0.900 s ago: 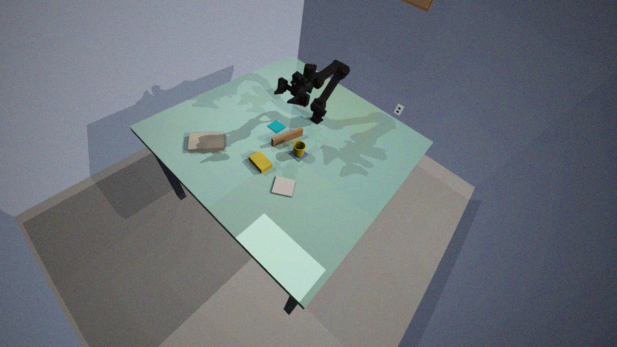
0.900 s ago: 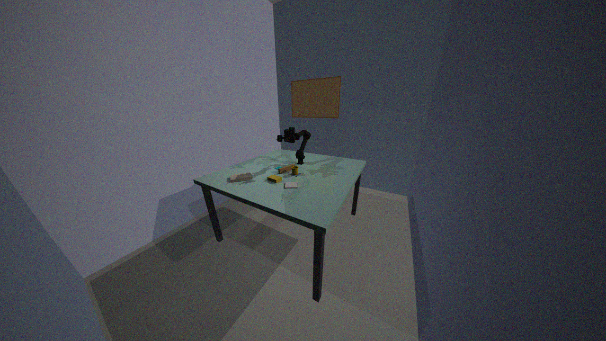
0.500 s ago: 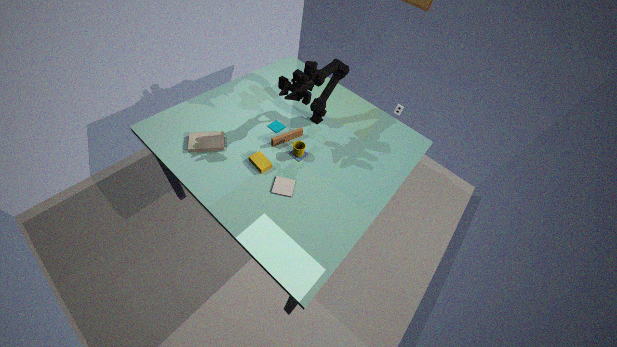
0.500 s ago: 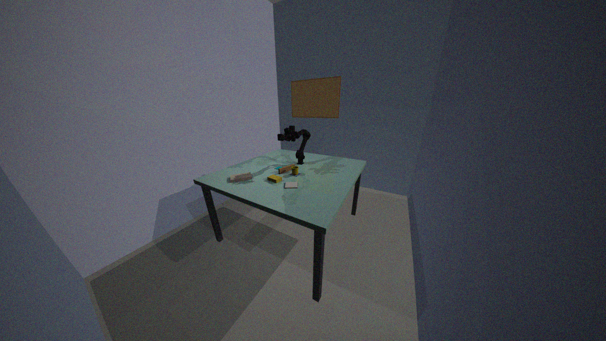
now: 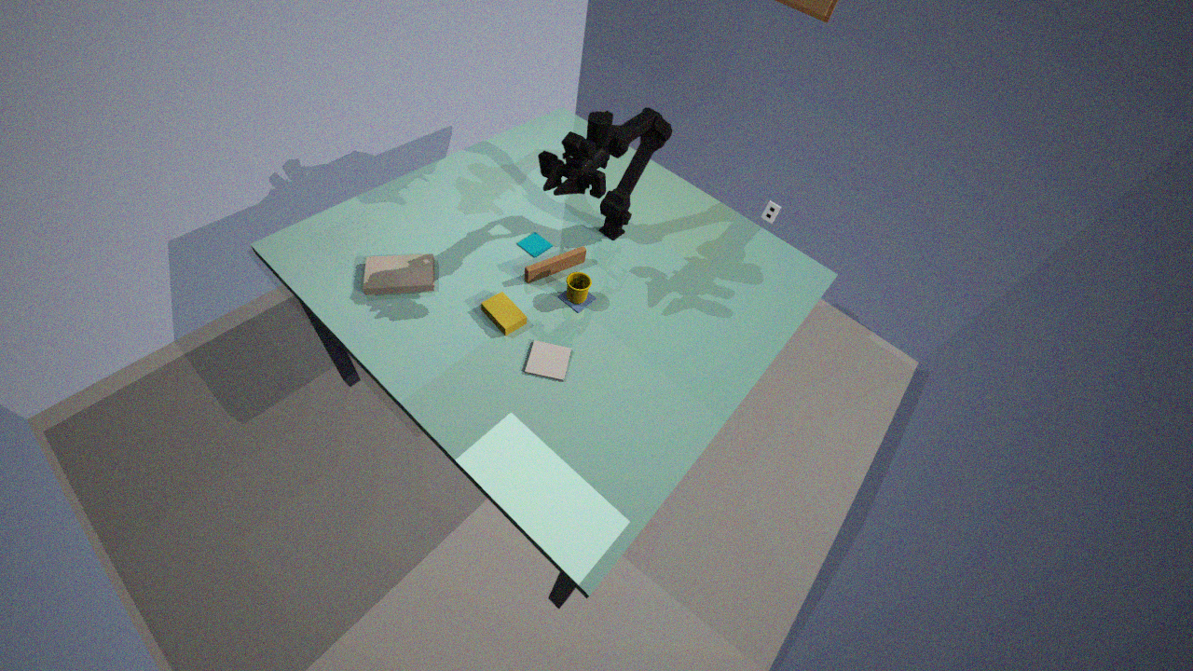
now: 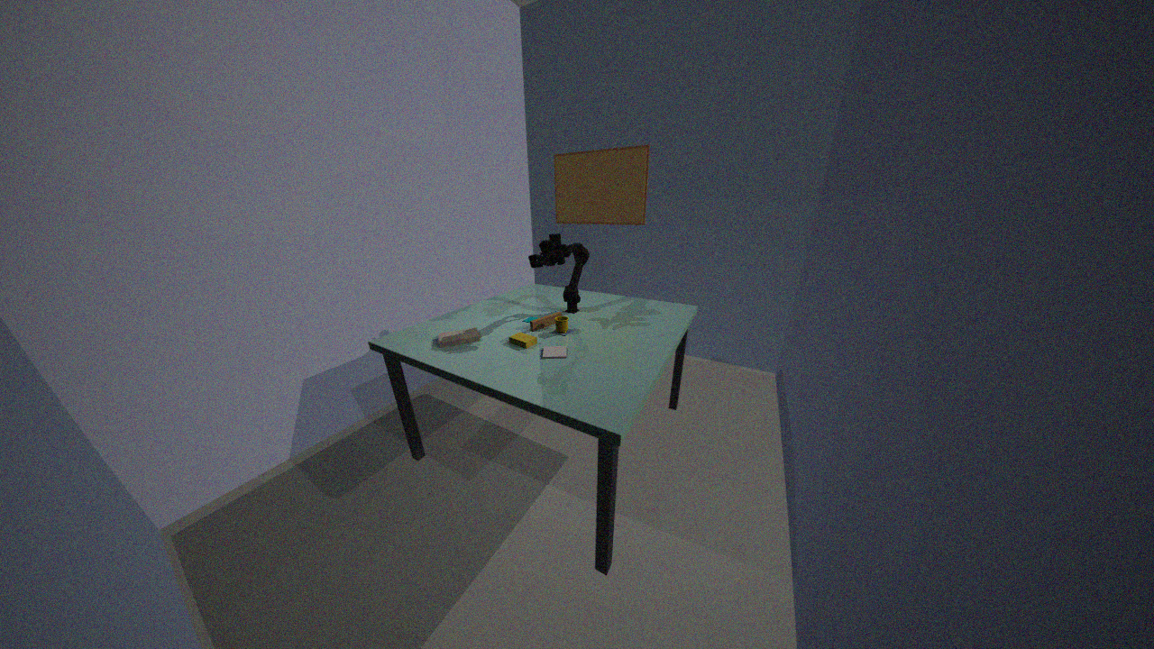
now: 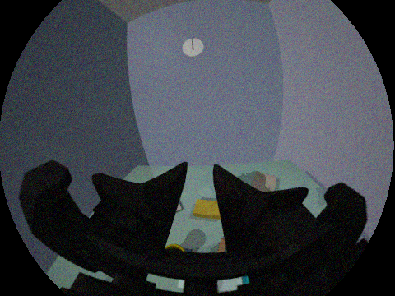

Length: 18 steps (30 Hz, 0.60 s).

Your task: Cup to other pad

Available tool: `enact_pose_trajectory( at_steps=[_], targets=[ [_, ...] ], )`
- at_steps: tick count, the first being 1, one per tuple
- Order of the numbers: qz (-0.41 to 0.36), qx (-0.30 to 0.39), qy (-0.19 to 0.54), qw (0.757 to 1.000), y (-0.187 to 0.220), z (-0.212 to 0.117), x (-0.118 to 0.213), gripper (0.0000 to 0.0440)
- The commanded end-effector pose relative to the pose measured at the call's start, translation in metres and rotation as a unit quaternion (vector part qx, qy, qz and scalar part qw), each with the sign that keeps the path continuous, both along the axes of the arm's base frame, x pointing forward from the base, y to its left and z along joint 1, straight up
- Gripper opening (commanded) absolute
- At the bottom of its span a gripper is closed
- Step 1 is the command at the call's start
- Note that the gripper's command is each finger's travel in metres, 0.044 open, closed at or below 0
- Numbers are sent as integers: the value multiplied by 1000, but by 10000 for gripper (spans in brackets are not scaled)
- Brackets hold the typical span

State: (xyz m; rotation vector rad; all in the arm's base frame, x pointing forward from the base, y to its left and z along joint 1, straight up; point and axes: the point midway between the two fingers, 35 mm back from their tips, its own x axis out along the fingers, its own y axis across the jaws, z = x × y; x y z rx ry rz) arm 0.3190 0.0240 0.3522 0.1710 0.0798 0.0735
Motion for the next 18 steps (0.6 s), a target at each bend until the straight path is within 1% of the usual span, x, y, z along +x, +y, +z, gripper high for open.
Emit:
enact_pose_trajectory(
  at_steps=[1,10,18],
  targets=[
    [9,21,26,999,7,-2,5,152],
    [19,76,81,994,20,-1,10,162],
    [21,128,133,983,31,0,13,170]
  ],
)
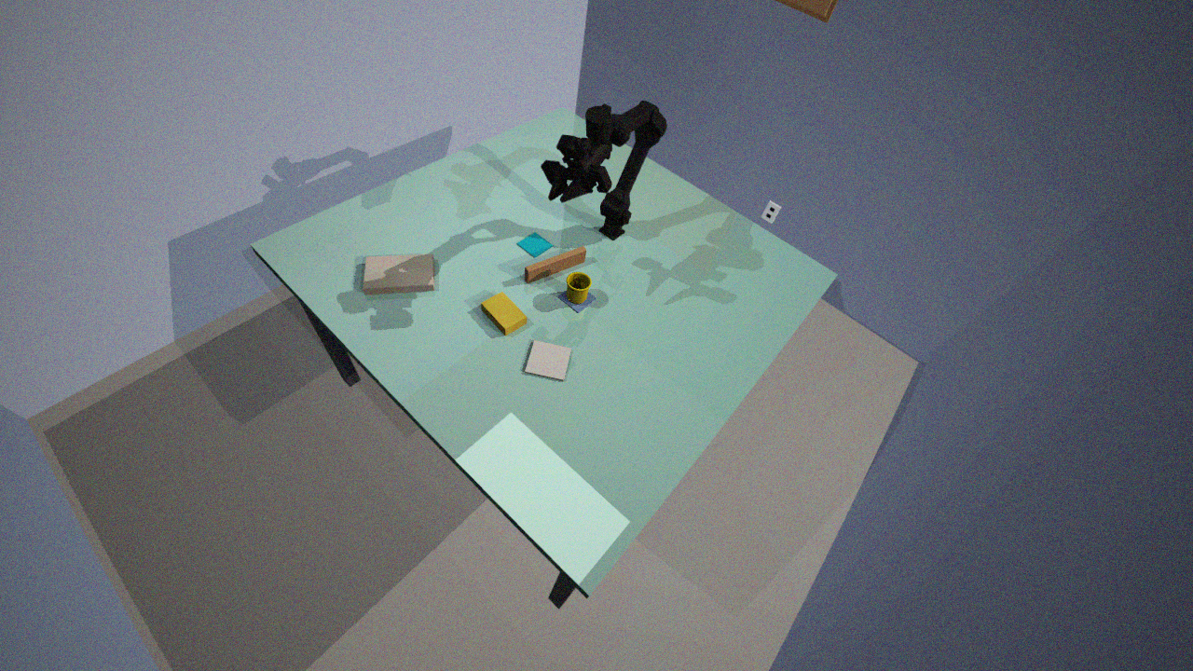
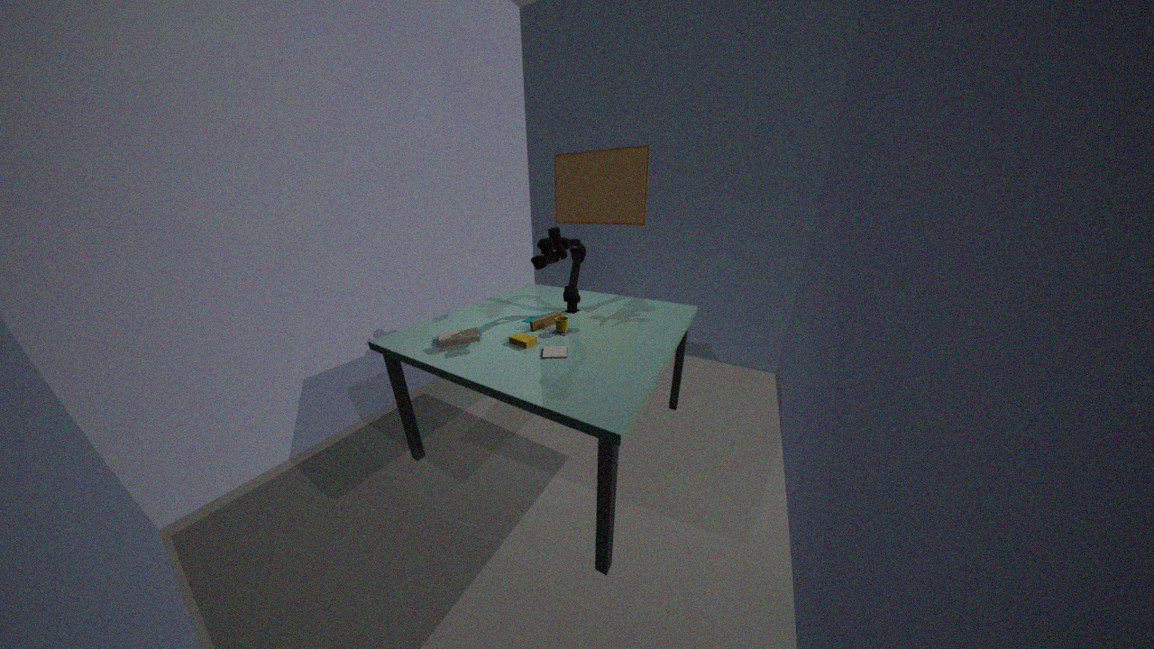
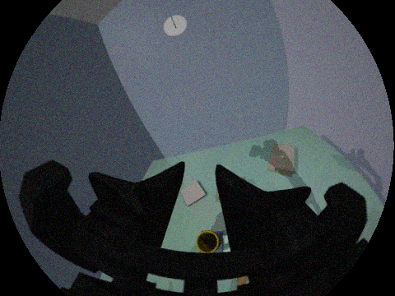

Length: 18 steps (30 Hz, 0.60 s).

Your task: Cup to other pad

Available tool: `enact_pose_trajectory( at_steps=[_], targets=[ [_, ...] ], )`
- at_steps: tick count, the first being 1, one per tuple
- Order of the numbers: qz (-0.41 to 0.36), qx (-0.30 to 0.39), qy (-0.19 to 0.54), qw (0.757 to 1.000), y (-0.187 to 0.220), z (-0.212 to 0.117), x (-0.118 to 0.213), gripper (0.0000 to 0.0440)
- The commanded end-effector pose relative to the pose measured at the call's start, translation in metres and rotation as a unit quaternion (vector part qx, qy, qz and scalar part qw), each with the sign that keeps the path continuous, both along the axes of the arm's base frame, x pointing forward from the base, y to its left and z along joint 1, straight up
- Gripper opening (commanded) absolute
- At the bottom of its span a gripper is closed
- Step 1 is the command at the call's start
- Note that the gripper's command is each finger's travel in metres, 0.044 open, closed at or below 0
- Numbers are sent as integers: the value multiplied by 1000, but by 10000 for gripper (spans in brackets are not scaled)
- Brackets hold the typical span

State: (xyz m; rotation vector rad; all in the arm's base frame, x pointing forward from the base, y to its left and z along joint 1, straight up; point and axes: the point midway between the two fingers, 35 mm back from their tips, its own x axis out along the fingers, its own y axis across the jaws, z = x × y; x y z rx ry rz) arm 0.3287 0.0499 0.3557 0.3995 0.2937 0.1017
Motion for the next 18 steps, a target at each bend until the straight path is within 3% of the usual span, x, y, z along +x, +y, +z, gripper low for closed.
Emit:
enact_pose_trajectory(
  at_steps=[1,18],
  targets=[
    [2,24,31,999,7,-4,4,171],
    [-18,132,155,979,32,-8,7,186]
  ],
)
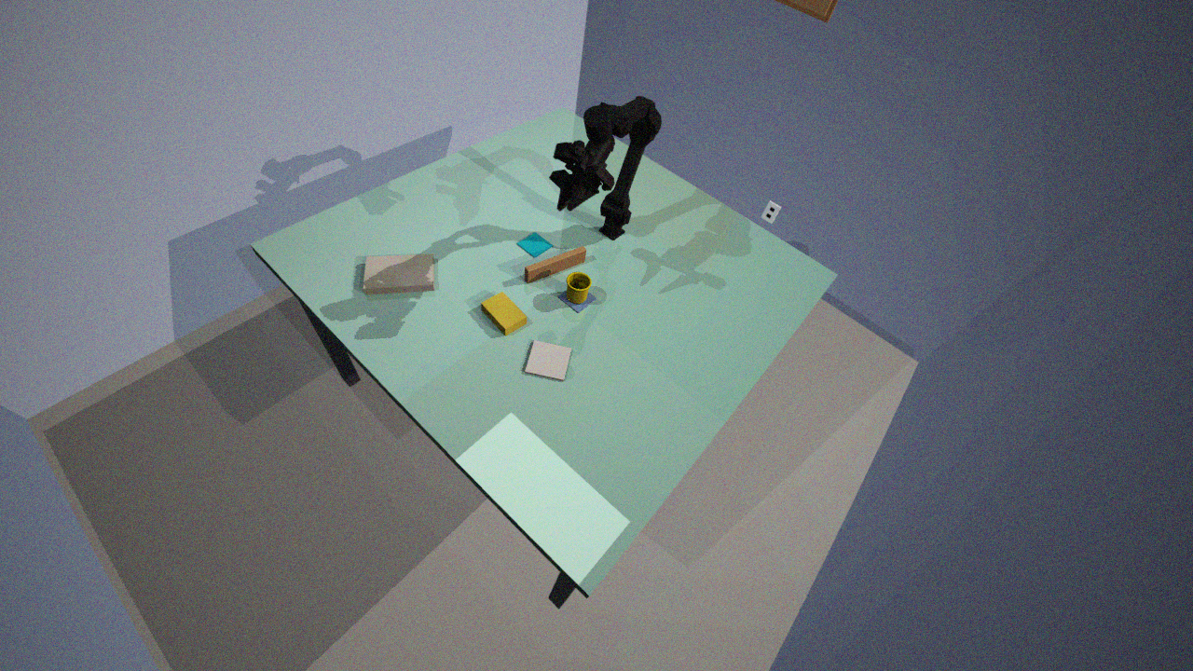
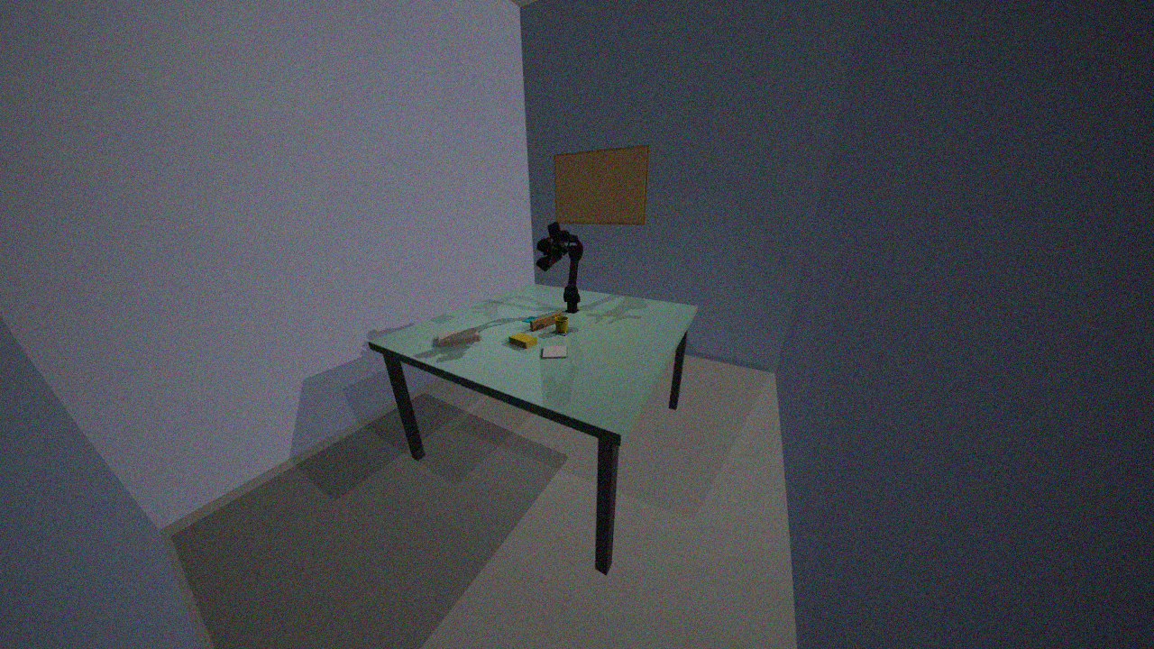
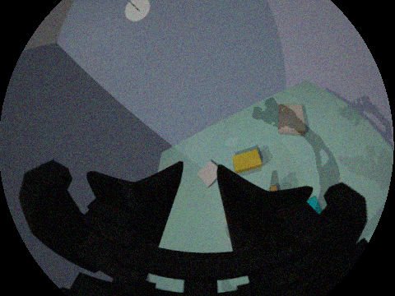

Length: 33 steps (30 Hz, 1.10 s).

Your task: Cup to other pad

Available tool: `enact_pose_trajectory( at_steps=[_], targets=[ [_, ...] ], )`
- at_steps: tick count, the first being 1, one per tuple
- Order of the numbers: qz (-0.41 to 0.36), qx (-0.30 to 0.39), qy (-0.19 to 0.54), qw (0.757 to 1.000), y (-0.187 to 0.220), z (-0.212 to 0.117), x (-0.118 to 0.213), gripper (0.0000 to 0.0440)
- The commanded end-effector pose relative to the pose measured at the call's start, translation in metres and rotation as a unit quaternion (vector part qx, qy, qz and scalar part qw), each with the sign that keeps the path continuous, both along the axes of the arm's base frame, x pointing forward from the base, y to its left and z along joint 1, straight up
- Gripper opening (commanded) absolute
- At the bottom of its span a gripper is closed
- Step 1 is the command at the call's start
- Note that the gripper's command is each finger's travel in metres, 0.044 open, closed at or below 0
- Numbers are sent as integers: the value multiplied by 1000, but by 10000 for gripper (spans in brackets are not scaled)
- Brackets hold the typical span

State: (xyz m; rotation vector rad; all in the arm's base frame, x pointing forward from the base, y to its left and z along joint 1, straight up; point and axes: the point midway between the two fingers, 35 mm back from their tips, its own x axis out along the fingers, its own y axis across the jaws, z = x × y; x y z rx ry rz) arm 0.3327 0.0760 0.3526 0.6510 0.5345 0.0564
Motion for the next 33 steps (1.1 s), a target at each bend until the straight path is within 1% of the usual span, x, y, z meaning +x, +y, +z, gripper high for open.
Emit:
enact_pose_trajectory(
  at_steps=[1,10,19,33],
  targets=[
    [-5,22,35,999,7,-6,3,186],
    [-29,70,104,992,19,-11,3,188],
    [-59,108,173,977,29,-20,2,187],
    [-115,130,275,946,38,-46,1,177]
  ],
)
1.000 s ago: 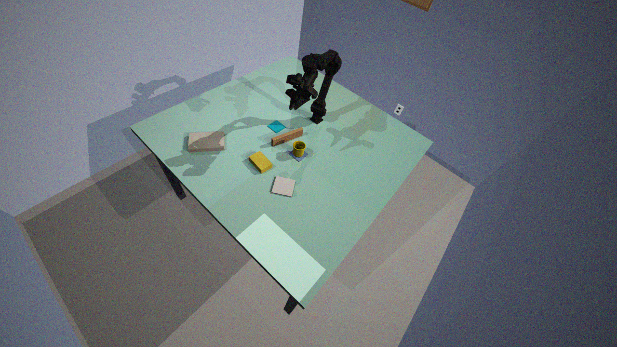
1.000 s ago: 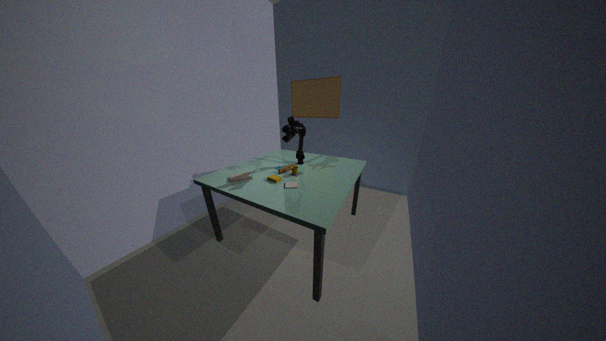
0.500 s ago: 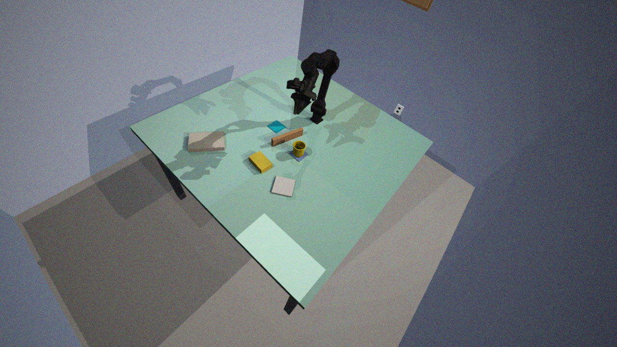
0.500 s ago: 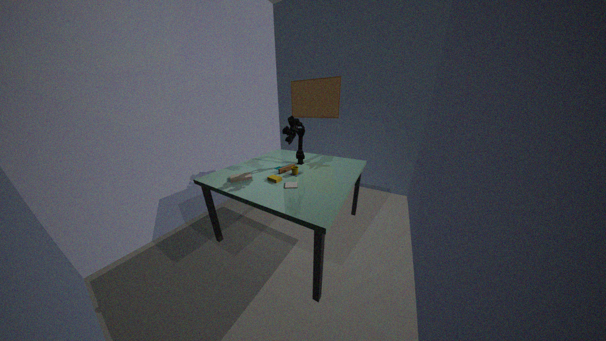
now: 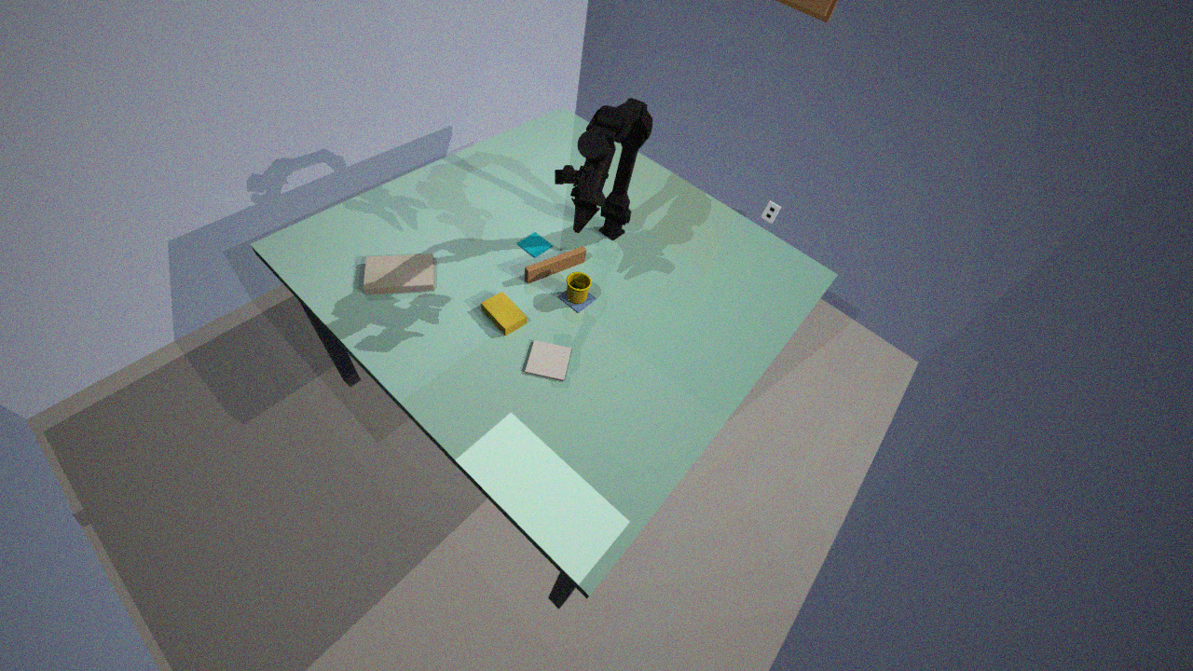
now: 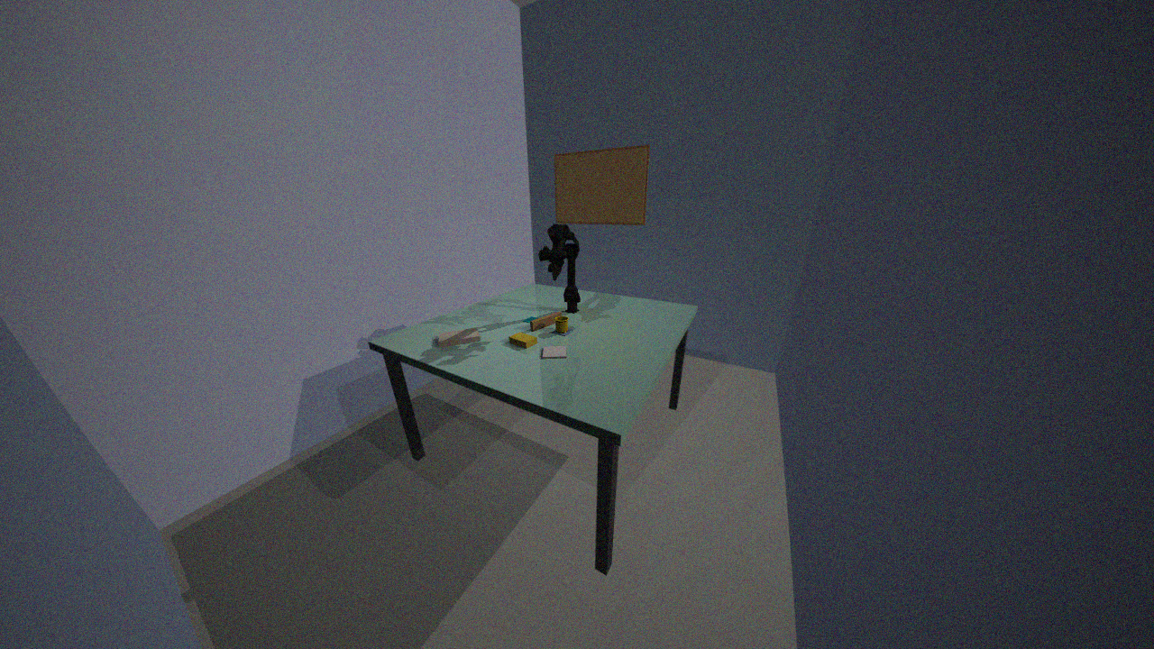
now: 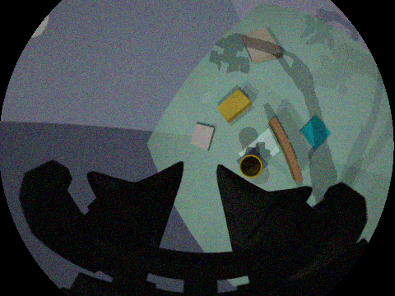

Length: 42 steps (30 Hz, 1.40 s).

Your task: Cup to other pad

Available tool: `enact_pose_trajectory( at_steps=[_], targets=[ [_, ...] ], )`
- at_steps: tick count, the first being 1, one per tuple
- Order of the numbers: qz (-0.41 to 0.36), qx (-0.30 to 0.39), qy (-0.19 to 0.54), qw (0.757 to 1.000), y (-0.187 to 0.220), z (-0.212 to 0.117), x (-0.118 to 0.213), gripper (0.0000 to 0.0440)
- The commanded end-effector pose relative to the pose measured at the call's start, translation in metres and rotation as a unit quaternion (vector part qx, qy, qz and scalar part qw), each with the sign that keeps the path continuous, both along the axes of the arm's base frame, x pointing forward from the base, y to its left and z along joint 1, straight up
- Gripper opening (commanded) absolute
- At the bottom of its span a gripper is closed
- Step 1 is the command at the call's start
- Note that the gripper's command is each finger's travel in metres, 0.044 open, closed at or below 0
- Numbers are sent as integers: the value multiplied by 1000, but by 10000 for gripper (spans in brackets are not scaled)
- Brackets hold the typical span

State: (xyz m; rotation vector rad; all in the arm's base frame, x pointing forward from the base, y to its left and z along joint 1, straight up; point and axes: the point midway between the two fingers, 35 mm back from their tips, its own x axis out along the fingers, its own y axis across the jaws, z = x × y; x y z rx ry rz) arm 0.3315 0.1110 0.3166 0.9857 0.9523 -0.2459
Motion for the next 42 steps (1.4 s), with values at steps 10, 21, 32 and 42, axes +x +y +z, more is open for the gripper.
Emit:
enact_pose_trajectory(
  at_steps=[10,21,32,42],
  targets=[
    [-35,-14,110,993,2,-41,-1,155],
    [-56,-47,199,977,-2,-76,-10,169],
    [-73,-89,283,952,-8,-108,-23,172],
    [-90,-122,337,929,-12,-136,-32,180]
  ],
)
